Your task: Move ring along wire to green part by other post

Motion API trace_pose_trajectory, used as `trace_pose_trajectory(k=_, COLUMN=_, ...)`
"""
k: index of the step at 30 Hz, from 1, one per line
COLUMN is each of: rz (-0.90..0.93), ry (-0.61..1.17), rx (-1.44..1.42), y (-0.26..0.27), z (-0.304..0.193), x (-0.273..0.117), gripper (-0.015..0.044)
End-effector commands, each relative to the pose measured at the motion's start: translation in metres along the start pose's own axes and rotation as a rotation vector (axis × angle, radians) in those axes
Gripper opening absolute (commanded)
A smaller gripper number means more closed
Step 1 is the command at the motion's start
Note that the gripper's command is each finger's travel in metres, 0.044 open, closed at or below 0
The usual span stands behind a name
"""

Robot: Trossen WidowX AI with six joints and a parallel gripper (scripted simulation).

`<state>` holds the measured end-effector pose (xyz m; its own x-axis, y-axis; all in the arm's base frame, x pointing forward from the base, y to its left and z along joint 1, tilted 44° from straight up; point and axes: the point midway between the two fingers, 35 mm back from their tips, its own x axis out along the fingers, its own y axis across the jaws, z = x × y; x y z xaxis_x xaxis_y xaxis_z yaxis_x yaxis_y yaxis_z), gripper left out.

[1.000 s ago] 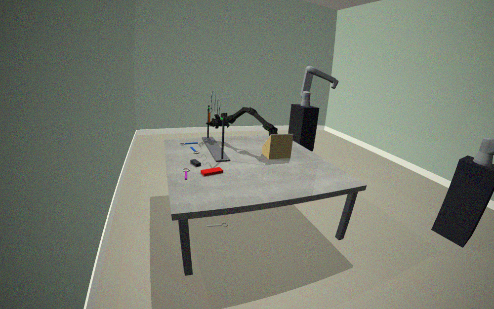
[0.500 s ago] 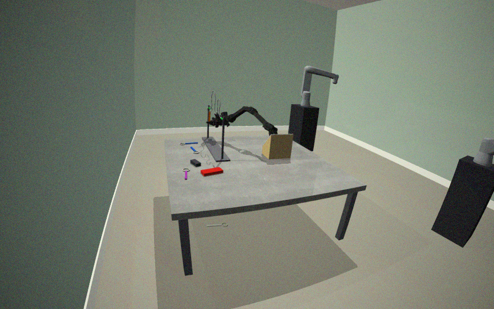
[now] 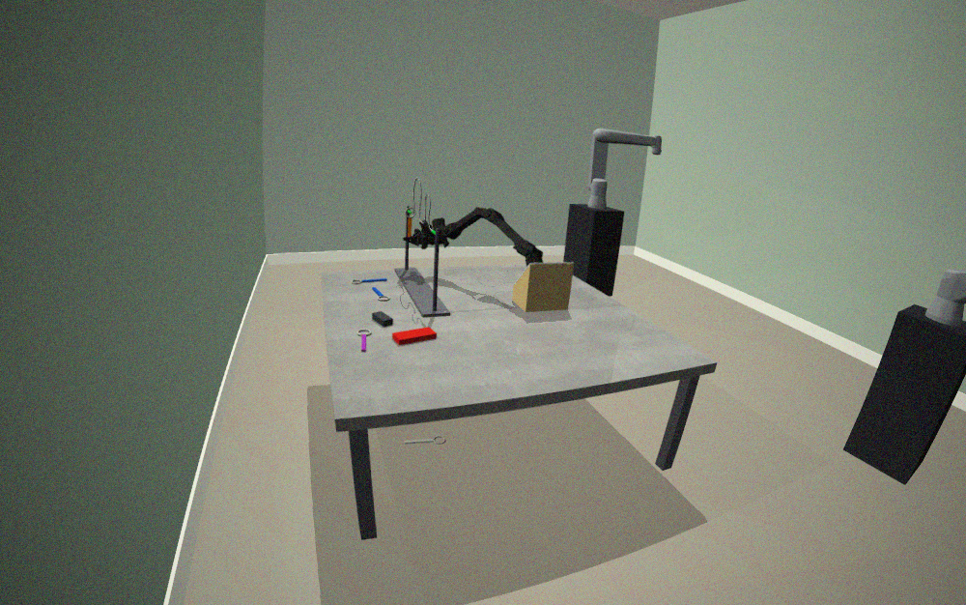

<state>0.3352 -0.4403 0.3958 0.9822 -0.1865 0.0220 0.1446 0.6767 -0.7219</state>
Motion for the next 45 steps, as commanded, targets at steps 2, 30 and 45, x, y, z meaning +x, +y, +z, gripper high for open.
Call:
trace_pose_trajectory(k=2, rz=-0.003, ry=0.004, rx=0.005, y=0.0, z=0.0, x=0.0, gripper=-0.015)
trace_pose_trajectory(k=30, rz=0.002, ry=0.438, rx=0.017, y=0.025, z=0.013, x=-0.053, gripper=-0.015)
trace_pose_trajectory(k=45, rz=0.027, ry=0.527, rx=0.103, y=0.05, z=0.019, x=-0.062, gripper=-0.015)
